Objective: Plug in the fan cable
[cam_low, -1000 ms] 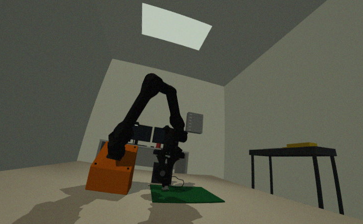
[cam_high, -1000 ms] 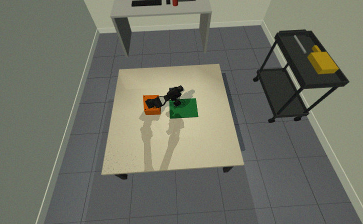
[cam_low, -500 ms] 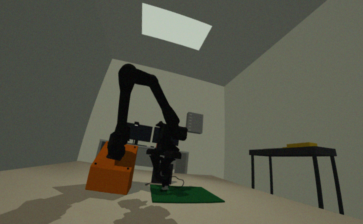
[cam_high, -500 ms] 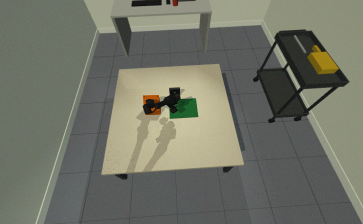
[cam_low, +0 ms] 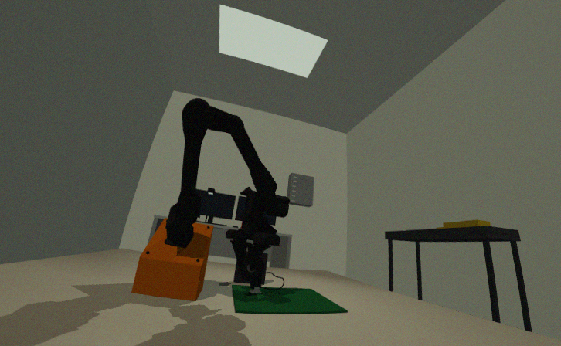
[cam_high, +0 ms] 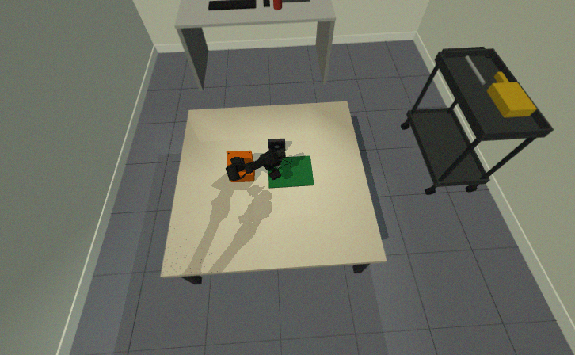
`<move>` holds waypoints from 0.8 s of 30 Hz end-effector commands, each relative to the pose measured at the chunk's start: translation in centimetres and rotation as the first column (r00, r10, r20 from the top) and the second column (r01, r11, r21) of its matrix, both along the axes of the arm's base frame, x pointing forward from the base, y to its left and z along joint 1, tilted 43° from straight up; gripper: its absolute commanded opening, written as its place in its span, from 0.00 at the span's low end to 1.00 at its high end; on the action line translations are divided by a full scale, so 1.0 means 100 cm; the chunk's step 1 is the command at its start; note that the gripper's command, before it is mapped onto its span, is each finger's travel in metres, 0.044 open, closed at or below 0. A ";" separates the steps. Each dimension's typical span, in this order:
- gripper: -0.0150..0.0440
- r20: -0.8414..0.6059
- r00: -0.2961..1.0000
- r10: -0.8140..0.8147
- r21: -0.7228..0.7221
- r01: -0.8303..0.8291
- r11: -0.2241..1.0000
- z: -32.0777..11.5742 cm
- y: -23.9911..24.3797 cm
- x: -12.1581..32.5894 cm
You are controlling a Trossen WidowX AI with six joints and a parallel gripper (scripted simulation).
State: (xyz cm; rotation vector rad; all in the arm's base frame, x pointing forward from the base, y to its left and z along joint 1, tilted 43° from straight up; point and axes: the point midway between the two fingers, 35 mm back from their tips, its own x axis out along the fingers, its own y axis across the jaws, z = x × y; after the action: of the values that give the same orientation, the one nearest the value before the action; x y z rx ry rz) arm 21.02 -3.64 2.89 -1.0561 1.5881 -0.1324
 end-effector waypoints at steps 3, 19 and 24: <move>0.52 -0.003 1.000 0.006 -0.002 -0.006 1.000 -0.013 0.014 0.015; 0.25 0.001 1.000 0.005 0.000 -0.005 1.000 -0.092 0.072 0.054; 0.25 0.001 1.000 0.005 0.000 -0.005 1.000 -0.093 0.072 0.054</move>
State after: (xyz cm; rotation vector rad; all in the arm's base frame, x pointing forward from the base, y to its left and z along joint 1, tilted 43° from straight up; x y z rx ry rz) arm 26.22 3.35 -6.30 -1.0705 1.5916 -0.1281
